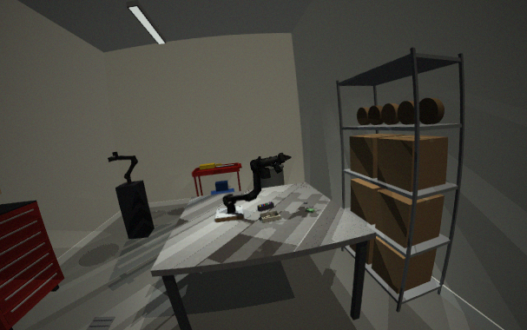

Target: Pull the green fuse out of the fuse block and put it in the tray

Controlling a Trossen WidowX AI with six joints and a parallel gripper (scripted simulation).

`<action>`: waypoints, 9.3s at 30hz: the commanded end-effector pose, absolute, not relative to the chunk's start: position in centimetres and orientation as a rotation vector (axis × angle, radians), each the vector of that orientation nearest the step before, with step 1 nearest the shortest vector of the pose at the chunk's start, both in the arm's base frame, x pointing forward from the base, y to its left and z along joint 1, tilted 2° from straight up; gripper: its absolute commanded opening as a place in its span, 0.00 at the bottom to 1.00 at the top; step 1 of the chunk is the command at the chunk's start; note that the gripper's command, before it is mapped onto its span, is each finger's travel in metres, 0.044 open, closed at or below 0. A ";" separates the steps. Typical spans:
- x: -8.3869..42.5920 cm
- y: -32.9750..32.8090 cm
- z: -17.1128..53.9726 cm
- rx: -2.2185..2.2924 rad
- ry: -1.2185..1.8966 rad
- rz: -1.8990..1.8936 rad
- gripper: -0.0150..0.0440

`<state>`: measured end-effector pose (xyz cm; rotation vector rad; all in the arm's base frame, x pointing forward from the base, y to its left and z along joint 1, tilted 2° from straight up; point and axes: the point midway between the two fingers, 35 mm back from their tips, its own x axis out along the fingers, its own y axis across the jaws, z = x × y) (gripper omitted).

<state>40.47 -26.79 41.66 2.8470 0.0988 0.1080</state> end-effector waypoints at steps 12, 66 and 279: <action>30.6 -27.7 52.6 2.624 -0.245 0.403 0.38; 23.7 21.2 53.6 0.775 -0.099 0.587 0.38; 29.7 2.1 10.2 1.020 1.342 -0.952 0.25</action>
